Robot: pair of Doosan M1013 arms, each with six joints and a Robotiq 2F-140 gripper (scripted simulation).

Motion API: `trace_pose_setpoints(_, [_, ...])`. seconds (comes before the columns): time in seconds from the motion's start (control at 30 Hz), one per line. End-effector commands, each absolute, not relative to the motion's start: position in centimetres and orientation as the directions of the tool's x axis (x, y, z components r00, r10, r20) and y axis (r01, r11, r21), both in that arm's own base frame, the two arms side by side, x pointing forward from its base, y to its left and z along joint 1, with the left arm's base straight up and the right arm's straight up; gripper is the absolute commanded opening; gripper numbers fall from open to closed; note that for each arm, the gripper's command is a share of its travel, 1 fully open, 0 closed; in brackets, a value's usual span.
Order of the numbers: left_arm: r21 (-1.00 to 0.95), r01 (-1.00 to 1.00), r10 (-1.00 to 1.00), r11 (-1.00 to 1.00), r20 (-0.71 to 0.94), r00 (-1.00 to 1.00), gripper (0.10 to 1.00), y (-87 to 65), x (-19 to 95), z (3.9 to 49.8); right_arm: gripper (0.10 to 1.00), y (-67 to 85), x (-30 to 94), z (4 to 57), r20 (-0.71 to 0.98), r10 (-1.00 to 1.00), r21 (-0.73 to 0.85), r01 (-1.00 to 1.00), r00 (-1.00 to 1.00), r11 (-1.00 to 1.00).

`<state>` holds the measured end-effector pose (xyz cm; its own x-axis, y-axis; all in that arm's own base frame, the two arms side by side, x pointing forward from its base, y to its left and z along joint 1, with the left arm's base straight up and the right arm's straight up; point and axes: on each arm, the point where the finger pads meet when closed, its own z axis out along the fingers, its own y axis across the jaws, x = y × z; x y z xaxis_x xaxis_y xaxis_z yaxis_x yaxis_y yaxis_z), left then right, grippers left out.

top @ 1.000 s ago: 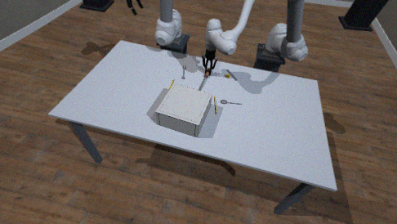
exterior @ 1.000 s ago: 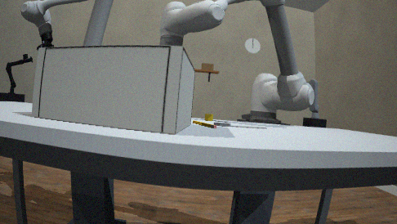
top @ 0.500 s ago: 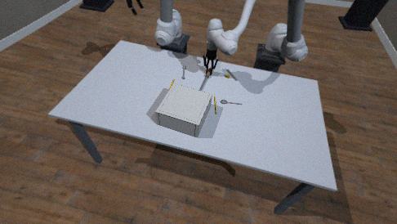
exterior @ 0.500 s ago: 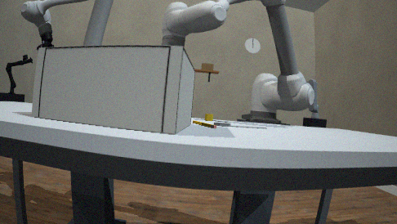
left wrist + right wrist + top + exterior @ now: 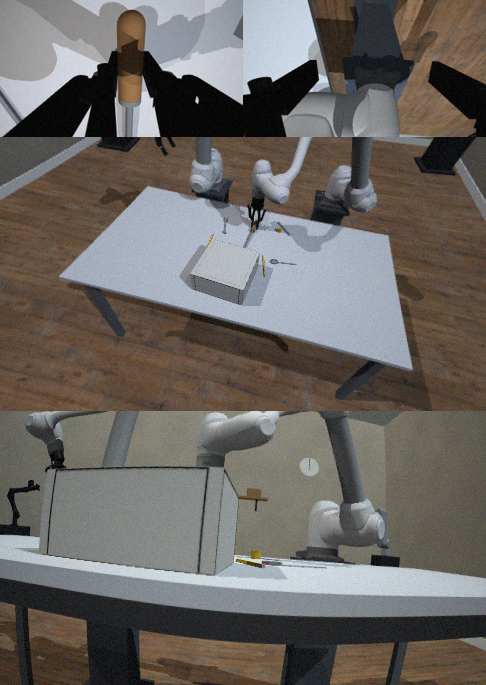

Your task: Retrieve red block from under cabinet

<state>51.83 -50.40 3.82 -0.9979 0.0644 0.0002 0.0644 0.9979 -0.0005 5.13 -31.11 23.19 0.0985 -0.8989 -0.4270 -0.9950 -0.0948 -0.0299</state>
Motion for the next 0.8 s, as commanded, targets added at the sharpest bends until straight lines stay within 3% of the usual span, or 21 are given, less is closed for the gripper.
trace_pose_setpoints(0.0, [0.002,0.064,0.064,0.998,0.001,-0.998,0.099,-51.24,52.32,3.85,1.000,-31.02,4.84,23.25,-0.422,-0.902,-0.022,-0.995,0.093,-0.093])
trace_pose_setpoints(0.53, [0.000,0.065,0.065,0.998,-0.001,-0.998,0.099,-51.23,52.40,3.85,1.000,-31.02,4.84,23.25,-0.422,-0.902,-0.022,-0.995,0.093,-0.093])
trace_pose_setpoints(0.57, [0.000,0.065,0.065,0.998,-0.001,-0.998,0.409,-51.23,52.40,3.85,1.000,-31.02,4.84,23.25,-0.422,-0.902,-0.022,-0.995,0.093,-0.093])
trace_pose_setpoints(0.77, [0.001,0.065,0.065,0.998,0.000,-0.998,0.409,-51.22,52.39,3.84,1.000,-31.02,4.84,23.25,-0.422,-0.902,-0.022,-0.995,0.093,-0.093])
